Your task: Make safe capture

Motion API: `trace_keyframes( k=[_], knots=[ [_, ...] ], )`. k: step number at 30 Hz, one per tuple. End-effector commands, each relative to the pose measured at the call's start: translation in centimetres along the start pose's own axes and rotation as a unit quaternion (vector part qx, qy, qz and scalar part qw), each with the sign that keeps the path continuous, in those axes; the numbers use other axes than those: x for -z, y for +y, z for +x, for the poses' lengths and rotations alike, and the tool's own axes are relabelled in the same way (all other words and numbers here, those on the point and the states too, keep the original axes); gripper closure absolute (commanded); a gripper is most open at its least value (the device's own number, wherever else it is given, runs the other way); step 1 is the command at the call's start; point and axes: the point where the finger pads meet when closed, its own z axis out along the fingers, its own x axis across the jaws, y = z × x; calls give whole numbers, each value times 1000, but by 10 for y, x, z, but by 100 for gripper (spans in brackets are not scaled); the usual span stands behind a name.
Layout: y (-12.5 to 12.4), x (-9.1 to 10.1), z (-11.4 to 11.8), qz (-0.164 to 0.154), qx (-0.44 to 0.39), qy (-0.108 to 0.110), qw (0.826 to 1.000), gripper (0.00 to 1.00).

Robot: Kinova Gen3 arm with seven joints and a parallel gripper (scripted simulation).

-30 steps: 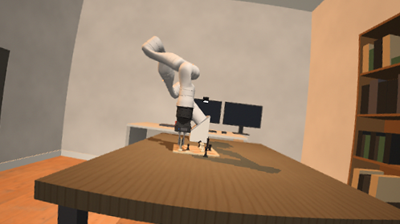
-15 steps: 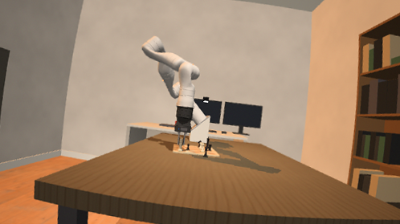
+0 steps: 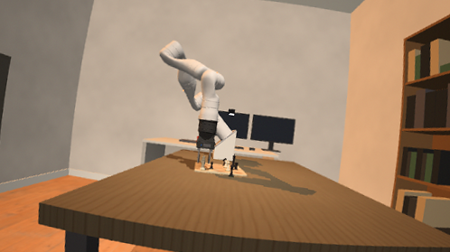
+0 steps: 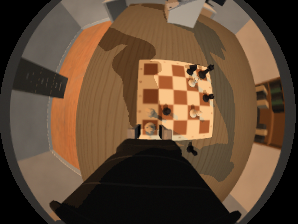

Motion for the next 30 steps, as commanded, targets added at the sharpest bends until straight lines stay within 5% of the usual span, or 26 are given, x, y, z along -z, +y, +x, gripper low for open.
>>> trace_keyframes(
  k=[1,9,30],
  knots=[
    [1,1,0,-1,0,0,1000,21],
    [1,9,0,-1,0,0,1000,21],
    [1,89,0,-1,0,0,1000,21]
  ],
)
